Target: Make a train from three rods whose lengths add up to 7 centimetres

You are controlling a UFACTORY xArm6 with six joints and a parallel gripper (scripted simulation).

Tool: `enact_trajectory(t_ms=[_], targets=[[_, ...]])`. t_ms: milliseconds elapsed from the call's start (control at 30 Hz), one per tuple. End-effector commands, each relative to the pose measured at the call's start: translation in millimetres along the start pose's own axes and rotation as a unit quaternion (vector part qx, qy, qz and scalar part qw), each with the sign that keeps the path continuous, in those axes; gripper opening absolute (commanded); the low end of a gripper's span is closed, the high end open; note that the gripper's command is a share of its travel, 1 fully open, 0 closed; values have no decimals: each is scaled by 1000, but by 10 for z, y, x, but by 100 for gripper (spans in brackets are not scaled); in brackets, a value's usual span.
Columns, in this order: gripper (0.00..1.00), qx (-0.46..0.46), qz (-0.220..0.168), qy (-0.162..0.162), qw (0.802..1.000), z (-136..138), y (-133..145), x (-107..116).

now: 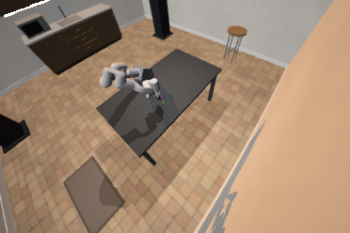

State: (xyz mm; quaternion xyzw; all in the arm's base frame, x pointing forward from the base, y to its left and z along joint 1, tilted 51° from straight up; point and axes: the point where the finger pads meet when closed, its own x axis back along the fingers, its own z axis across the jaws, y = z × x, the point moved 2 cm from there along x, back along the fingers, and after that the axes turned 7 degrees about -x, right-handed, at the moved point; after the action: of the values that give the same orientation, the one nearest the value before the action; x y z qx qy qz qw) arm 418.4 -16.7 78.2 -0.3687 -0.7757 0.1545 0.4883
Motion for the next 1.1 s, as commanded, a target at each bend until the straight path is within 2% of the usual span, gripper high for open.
enact_trajectory(t_ms=[0,100,133,267,600,667,733,967,1067], targets=[[4,-84,-2,-6,996,-11,-90,10],[4,-100,-2,-7,995,-12,-110,10],[4,-141,-2,-7,990,-13,-158,9],[4,-204,-2,-7,979,-13,-231,9],[4,-363,-3,-7,932,-4,-421,7],[4,-363,-3,-7,932,-4,-421,7],[4,-414,-3,-7,910,2,-482,6],[4,-511,-3,-8,859,17,-604,4],[4,-537,-3,-8,844,22,-636,3]])
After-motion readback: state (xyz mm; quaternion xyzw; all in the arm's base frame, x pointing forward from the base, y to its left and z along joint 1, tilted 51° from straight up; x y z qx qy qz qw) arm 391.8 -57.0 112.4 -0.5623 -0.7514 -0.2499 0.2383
